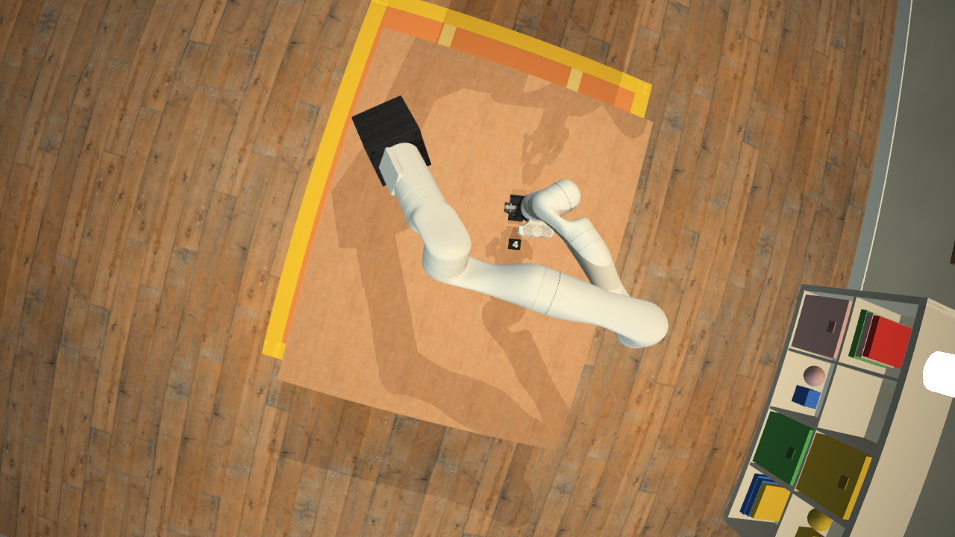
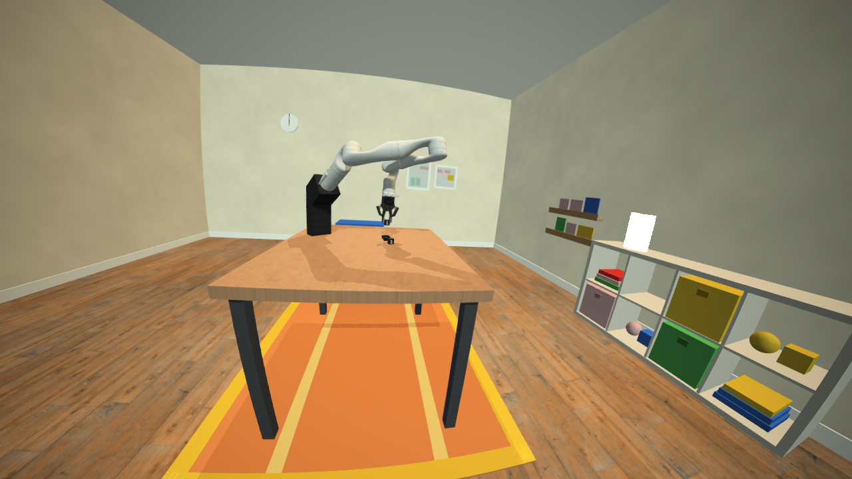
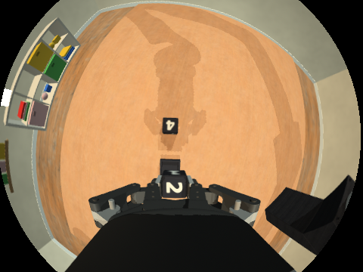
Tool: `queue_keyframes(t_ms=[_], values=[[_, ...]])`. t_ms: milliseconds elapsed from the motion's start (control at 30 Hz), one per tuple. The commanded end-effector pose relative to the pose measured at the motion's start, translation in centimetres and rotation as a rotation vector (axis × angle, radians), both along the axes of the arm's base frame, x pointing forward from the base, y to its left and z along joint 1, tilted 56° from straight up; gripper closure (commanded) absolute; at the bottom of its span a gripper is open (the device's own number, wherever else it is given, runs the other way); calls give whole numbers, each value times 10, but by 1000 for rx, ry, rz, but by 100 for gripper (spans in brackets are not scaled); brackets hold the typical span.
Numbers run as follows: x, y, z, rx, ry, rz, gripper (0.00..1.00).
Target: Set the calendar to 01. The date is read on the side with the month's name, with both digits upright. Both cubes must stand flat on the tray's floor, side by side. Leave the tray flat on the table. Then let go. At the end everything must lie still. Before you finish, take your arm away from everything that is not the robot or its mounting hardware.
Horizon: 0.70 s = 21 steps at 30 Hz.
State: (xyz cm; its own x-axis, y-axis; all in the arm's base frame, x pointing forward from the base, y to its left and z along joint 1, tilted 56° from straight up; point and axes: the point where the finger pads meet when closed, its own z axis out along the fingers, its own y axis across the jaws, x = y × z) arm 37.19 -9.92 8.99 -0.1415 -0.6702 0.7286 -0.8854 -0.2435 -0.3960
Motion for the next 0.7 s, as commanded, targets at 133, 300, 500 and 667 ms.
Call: queue_keyframes(t_ms=[133, 300, 500, 667], values=[[-1, 15, 11, 5, -14, 18, 72], [-1, 16, 12, 5, -14, 18, 72], [-1, 16, 12, 5, -14, 18, 72], [-1, 16, 12, 6, -15, 17, 72]])
